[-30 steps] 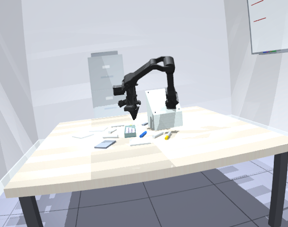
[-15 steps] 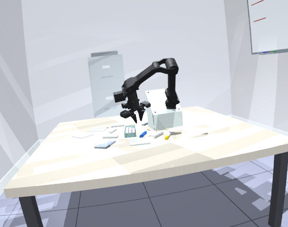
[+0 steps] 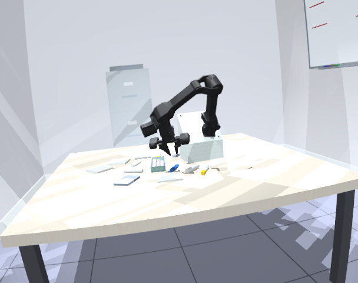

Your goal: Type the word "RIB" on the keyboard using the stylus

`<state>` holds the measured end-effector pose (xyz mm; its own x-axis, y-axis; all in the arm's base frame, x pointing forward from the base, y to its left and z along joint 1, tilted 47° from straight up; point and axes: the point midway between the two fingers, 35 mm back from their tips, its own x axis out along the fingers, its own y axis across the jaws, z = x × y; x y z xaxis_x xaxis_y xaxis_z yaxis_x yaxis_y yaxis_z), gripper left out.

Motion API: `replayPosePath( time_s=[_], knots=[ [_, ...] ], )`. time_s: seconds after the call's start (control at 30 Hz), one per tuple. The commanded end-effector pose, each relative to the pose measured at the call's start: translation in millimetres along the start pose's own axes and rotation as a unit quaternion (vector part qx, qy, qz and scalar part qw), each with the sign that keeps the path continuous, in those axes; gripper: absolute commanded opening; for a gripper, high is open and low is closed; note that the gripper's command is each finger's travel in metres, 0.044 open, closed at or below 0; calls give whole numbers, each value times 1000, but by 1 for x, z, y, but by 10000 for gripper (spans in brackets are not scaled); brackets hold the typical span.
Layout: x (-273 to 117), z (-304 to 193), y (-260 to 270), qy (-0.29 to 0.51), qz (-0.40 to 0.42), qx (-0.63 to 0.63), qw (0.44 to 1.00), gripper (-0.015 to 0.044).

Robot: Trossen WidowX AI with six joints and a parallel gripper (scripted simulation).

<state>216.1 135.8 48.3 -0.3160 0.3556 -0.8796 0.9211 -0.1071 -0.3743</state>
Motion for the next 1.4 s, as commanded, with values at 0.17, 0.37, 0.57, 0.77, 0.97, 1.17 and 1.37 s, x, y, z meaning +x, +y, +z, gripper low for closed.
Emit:
replayPosePath(
  time_s=[0.17, 0.37, 0.57, 0.77, 0.97, 1.17, 1.37],
  knots=[
    [-1, -6, -6, -23, 7, 80, 996, 150],
    [2, -7, -6, -23, 7, 80, 996, 150],
    [7, -9, -5, -23, 7, 80, 996, 150],
    [10, -12, -4, -23, 7, 80, 996, 150],
    [14, -14, -3, -23, 7, 80, 996, 150],
    [17, -16, -2, -23, 7, 80, 996, 150],
    [20, -18, -2, -23, 7, 80, 996, 150]
  ],
)
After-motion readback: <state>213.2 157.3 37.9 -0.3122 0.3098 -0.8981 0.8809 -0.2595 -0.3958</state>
